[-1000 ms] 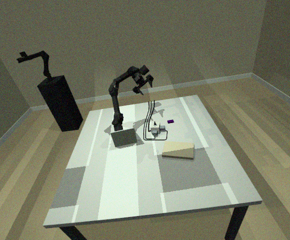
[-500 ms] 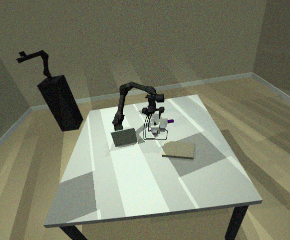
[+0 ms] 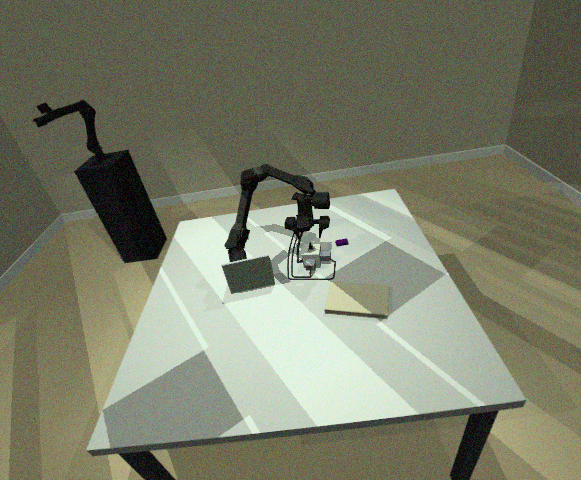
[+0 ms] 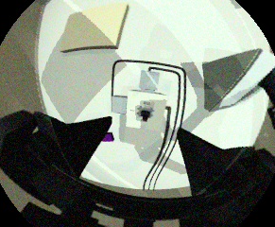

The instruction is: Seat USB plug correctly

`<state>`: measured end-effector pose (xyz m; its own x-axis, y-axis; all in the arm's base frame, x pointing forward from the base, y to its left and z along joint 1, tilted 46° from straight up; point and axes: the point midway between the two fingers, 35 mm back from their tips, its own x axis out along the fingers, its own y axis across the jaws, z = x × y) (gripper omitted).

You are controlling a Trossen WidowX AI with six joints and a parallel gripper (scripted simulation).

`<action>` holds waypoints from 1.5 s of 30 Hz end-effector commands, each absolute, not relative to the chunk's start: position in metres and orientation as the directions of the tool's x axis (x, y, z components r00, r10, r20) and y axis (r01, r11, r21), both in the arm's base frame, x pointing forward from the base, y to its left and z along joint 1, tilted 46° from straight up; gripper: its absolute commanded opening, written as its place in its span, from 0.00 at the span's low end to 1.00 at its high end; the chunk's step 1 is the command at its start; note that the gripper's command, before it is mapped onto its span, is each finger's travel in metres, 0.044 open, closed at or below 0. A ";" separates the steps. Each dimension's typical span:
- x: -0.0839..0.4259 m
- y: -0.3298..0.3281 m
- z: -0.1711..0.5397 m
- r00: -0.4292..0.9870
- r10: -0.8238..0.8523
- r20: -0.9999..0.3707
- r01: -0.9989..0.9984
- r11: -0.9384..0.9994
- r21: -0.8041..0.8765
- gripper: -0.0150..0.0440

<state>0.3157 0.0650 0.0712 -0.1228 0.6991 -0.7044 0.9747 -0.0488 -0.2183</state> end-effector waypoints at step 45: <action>0.313 0.085 0.052 -0.122 0.701 -0.703 0.975 -0.046 -0.215 0.38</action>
